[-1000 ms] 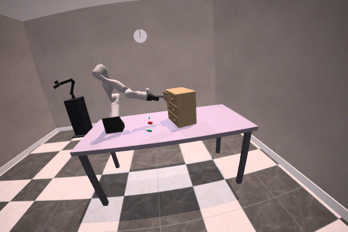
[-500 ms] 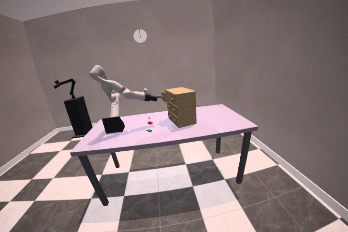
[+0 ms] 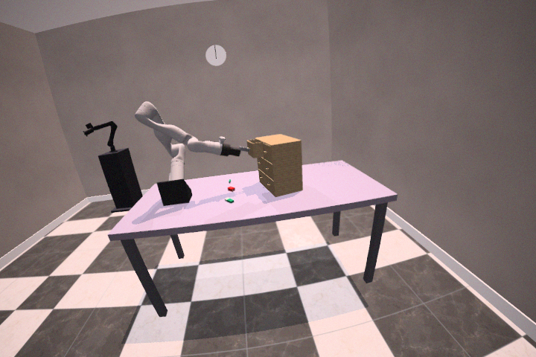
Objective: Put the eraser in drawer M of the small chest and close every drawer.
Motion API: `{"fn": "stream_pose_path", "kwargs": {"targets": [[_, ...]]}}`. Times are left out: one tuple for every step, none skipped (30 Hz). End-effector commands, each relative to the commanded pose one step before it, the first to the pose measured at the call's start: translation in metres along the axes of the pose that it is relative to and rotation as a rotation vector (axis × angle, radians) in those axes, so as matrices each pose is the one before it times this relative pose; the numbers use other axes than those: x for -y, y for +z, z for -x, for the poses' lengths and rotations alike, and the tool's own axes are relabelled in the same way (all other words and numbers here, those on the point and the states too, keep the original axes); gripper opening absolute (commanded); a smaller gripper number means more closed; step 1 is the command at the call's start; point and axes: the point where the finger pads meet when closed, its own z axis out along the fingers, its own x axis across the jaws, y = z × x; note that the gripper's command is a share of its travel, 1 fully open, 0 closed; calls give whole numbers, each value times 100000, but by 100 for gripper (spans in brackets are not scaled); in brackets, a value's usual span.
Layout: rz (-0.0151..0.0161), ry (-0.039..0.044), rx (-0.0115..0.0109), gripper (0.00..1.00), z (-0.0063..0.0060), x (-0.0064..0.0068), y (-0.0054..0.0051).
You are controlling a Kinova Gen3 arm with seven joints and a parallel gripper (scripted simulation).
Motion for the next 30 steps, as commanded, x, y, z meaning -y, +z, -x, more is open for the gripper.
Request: {"fn": "stream_pose_path", "kwargs": {"targets": [[508, 625, 195, 37, 80, -329, -334], [0, 0, 0, 37, 0, -14, -38], [0, 0, 0, 37, 0, -13, -34], [0, 0, 0, 37, 0, -11, -31], [0, 0, 0, 37, 0, -10, -27], [0, 0, 0, 37, 0, -9, -23], [0, 0, 0, 37, 0, -7, -20], [0, 0, 0, 37, 0, -6, -17], [0, 0, 0, 37, 0, -5, -14], [0, 0, 0, 37, 0, -4, -11], [0, 0, 0, 37, 0, -3, -8], [0, 0, 0, 37, 0, -2, -6], [0, 0, 0, 37, 0, -2, -4], [0, 0, 0, 37, 0, -1, -3], [0, 0, 0, 37, 0, 0, 0], [0, 0, 0, 37, 0, 0, 0], [0, 0, 0, 37, 0, -1, -1], [0, 0, 0, 37, 0, 0, -1], [0, 0, 0, 37, 0, 0, 0], [0, 0, 0, 37, 0, 0, 0], [0, 0, 0, 37, 0, 0, 0], [0, 0, 0, 37, 0, 0, 0], [0, 0, 0, 37, 0, 0, 0], [0, 0, 0, 37, 0, 0, 0], [0, 0, 0, 37, 0, 0, 0], [0, 0, 0, 37, 0, 0, 0], [0, 0, 0, 37, 0, 0, 0], [0, 0, 0, 37, 0, 0, 0], [0, 0, 0, 37, 0, -1, -3], [0, 0, 0, 37, 0, -5, -15]]}}
